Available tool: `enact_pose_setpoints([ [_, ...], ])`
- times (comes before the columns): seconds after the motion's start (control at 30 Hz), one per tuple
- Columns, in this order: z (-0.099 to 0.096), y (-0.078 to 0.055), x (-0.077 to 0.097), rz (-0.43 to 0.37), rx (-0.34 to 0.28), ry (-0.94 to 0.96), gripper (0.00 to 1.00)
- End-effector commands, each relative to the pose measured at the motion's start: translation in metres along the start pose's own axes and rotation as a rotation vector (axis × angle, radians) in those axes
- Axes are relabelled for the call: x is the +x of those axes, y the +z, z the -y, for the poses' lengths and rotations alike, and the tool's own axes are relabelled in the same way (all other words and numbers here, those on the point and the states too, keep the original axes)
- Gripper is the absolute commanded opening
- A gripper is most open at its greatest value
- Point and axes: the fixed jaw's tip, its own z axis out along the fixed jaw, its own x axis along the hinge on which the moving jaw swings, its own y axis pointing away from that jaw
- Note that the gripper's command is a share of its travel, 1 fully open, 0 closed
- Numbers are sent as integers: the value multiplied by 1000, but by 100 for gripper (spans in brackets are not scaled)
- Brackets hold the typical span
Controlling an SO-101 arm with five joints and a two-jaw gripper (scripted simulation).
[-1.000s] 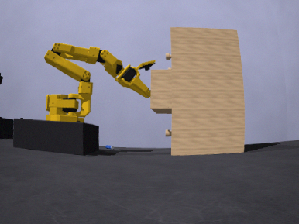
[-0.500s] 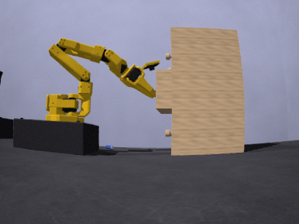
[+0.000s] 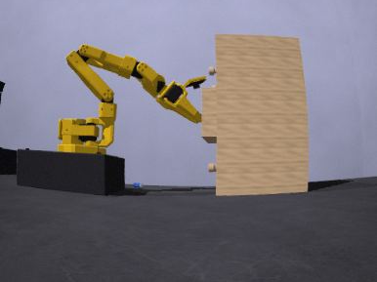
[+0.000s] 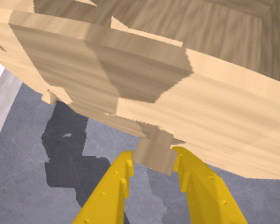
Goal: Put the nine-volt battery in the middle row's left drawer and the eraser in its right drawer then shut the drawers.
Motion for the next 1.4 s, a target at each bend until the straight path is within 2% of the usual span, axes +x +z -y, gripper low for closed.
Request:
enact_pose_setpoints([
  [0.0, 5, 2, -9, 32, 19, 3, 0],
  [0.9, 13, 16, -19, 33, 42, 20, 0],
  [1.37, 14, 18, -22, 33, 46, 23, 0],
])
